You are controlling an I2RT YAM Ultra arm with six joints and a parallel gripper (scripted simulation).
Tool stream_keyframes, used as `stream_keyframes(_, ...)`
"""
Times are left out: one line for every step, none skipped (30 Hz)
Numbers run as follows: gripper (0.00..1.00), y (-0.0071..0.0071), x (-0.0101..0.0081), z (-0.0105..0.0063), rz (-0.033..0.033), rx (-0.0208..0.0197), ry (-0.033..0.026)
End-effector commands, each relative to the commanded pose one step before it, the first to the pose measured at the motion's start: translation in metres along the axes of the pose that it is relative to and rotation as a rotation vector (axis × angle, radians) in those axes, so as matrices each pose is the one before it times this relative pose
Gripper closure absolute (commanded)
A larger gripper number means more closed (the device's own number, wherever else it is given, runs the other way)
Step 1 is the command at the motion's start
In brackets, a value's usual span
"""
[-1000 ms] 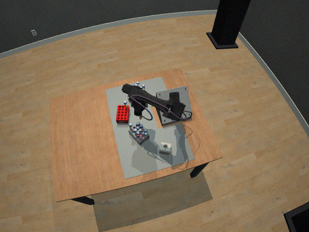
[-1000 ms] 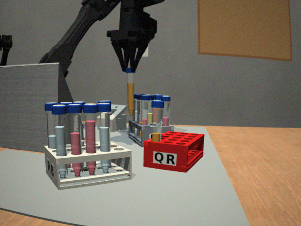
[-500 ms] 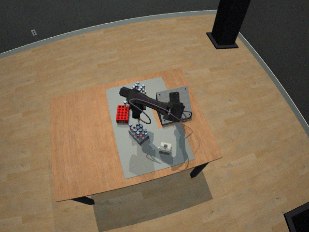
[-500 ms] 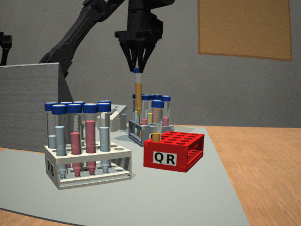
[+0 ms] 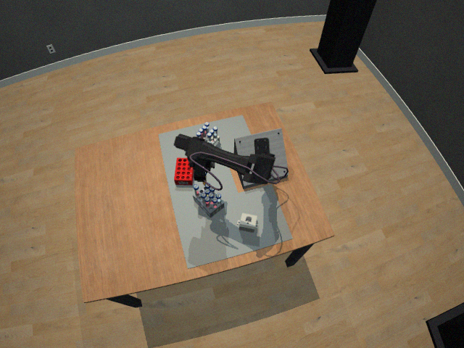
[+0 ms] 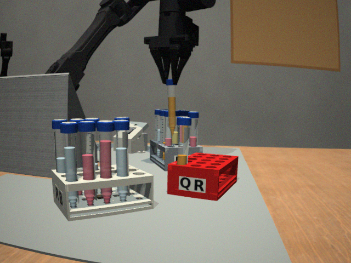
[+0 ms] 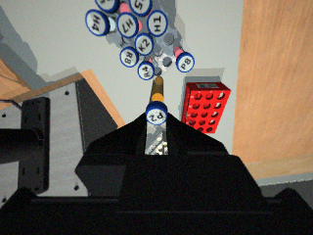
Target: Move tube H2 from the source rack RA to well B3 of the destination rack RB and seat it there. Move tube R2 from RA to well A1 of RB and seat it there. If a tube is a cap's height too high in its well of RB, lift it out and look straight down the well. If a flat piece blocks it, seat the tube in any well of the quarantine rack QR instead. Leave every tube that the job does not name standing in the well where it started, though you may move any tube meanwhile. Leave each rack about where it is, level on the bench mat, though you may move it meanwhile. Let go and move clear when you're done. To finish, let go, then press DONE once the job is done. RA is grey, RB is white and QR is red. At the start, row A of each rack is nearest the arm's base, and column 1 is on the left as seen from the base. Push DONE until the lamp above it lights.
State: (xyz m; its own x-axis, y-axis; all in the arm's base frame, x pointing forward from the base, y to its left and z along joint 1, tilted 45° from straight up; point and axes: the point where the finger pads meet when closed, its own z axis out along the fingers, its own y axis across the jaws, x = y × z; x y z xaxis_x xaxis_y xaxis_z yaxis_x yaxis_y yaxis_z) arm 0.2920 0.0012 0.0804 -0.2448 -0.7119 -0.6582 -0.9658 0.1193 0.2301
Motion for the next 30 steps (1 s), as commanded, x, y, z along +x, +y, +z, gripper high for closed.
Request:
stream_keyframes(1.00, -0.00475, -0.00670, -0.00370, 0.02530, 0.00234, -0.02574)
stream_keyframes(1.00, 0.00000, 0.00000, 0.00000, 0.00000, 0.00000, 0.00000)
stream_keyframes(1.00, 0.00275, 0.00295, -0.00102, -0.00764, 0.01031, 0.00852)
stream_keyframes(1.00, 0.00000, 0.00000, 0.00000, 0.00000, 0.00000, 0.00000)
stream_keyframes(1.00, 0.00000, 0.00000, 0.00000, 0.00000, 0.00000, 0.00000)
stream_keyframes(1.00, 0.00000, 0.00000, 0.00000, 0.00000, 0.00000, 0.00000)
stream_keyframes(1.00, 0.00000, 0.00000, 0.00000, 0.00000, 0.00000, 0.00000)
stream_keyframes(1.00, 0.00000, 0.00000, 0.00000, 0.00000, 0.00000, 0.00000)
stream_keyframes(1.00, 0.00000, 0.00000, 0.00000, 0.00000, 0.00000, 0.00000)
stream_keyframes(1.00, 0.00000, 0.00000, 0.00000, 0.00000, 0.00000, 0.00000)
stream_keyframes(1.00, 0.00000, 0.00000, 0.00000, 0.00000, 0.00000, 0.00000)
stream_keyframes(1.00, 0.00000, 0.00000, 0.00000, 0.00000, 0.00000, 0.00000)
stream_keyframes(1.00, 0.00000, 0.00000, 0.00000, 0.00000, 0.00000, 0.00000)
stream_keyframes(1.00, 0.00000, 0.00000, 0.00000, 0.00000, 0.00000, 0.00000)
stream_keyframes(1.00, 0.00000, 0.00000, 0.00000, 0.00000, 0.00000, 0.00000)
stream_keyframes(1.00, 0.00000, 0.00000, 0.00000, 0.00000, 0.00000, 0.00000)
stream_keyframes(1.00, 0.00000, 0.00000, 0.00000, 0.00000, 0.00000, 0.00000)
stream_keyframes(1.00, 0.00000, 0.00000, 0.00000, 0.00000, 0.00000, 0.00000)
stream_keyframes(1.00, 0.00000, 0.00000, 0.00000, 0.00000, 0.00000, 0.00000)
stream_keyframes(1.00, 0.00000, 0.00000, 0.00000, 0.00000, 0.00000, 0.00000)
stream_keyframes(1.00, 0.00000, 0.00000, 0.00000, 0.00000, 0.00000, 0.00000)
stream_keyframes(1.00, 0.00000, 0.00000, 0.00000, 0.00000, 0.00000, 0.00000)
stream_keyframes(1.00, 0.00000, 0.00000, 0.00000, 0.00000, 0.00000, 0.00000)
stream_keyframes(1.00, 0.00000, 0.00000, 0.00000, 0.00000, 0.00000, 0.00000)
stream_keyframes(1.00, 0.00000, 0.00000, 0.00000, 0.00000, 0.00000, 0.00000)
stream_keyframes(1.00, 0.00000, 0.00000, 0.00000, 0.00000, 0.00000, 0.00000)
stream_keyframes(1.00, 0.00000, 0.00000, 0.00000, 0.00000, 0.00000, 0.00000)
stream_keyframes(1.00, 0.00379, -0.00278, -0.00465, 0.01365, 0.00997, -0.01031)
stream_keyframes(1.00, 0.00452, 0.00176, 0.00335, 0.01091, -0.01289, -0.00395)
stream_keyframes(1.00, 0.00065, 0.00012, 0.00002, -0.00461, -0.00001, 0.00000)
